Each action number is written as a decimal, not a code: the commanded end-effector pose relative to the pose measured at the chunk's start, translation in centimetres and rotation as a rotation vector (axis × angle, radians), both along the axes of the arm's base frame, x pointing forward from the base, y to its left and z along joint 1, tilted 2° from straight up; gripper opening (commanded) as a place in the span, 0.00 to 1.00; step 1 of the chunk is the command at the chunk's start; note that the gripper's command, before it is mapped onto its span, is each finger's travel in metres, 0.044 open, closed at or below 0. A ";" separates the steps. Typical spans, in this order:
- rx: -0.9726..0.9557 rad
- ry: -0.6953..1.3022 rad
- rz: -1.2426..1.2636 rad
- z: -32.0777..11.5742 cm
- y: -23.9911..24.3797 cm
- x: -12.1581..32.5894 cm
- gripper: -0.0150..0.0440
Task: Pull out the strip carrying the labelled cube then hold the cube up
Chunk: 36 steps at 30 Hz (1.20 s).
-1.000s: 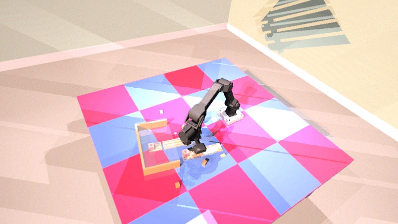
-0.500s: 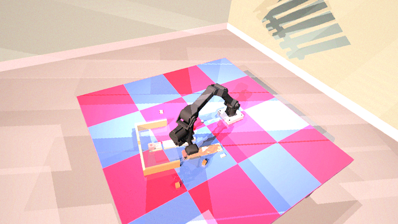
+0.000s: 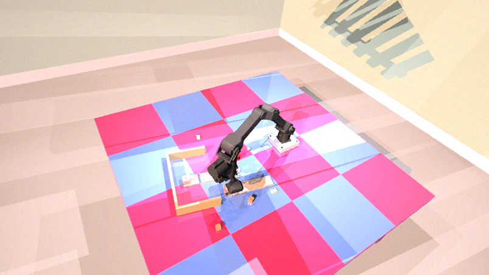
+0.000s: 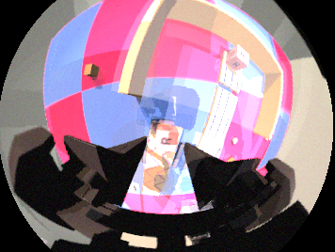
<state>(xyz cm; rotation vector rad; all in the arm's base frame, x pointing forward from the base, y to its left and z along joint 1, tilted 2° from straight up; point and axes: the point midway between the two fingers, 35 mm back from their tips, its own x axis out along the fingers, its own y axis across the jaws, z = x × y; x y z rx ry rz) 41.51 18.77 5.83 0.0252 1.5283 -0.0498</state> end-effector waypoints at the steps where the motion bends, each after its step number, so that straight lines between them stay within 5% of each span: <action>1: -0.001 -0.001 0.004 -0.6 0.0 0.0 0.68; 17: -0.001 -0.001 0.004 -3.0 -0.1 0.0 0.68; 21: -0.001 0.001 0.000 -2.7 -0.1 0.0 0.50; 27: -0.001 0.001 0.000 -2.7 -0.1 0.0 0.43; 31: -0.001 0.001 0.000 -2.5 -0.2 -0.2 0.25; 36: -0.001 0.002 0.001 -1.3 -0.8 -1.7 0.25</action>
